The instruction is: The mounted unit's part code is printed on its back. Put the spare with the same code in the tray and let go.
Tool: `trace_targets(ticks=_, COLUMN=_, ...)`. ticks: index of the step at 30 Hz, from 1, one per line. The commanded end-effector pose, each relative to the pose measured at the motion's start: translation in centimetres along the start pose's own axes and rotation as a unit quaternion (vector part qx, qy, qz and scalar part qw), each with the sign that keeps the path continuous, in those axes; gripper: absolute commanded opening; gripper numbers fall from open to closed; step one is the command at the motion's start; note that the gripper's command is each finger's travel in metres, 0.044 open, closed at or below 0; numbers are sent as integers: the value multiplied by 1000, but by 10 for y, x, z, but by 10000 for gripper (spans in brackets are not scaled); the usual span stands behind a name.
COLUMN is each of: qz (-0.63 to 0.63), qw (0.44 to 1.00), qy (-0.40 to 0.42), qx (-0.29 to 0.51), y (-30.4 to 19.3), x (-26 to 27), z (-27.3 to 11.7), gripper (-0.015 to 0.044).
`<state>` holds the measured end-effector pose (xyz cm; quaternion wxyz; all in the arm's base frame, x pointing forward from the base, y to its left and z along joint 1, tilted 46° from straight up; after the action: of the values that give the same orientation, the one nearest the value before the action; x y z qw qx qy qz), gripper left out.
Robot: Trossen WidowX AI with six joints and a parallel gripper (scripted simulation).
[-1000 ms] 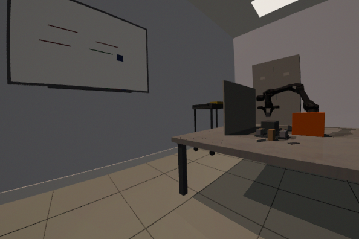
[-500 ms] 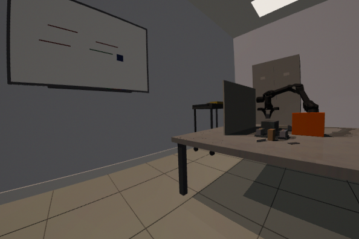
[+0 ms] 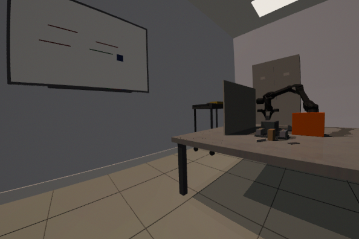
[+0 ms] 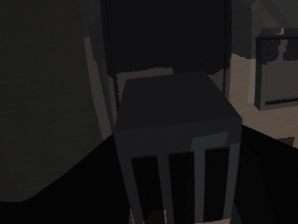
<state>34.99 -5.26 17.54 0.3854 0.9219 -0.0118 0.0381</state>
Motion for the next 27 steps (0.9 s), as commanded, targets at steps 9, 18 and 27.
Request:
trace_targets(ticks=9, qz=-3, qw=1000, qy=2, qx=2, y=-1, x=1, z=11, gripper=0)
trace_targets(ticks=18, qz=-3, qw=1000, qy=2, qx=2, y=-1, x=0, z=20, gripper=0)
trace_targets(ticks=27, qz=-3, qw=1000, qy=2, qx=1, y=-1, x=0, z=29, gripper=0)
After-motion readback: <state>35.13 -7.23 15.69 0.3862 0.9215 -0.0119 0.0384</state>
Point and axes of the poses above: the point midway between the two fingers, 35 mm back from their tips, its own z axis out along the fingers, its own x axis across the jaws, y = z × x, the point moved 6 cm from there along -z, back along the fingers, and after that the axes turned 6 degrees about z, right-handed, at the moved point
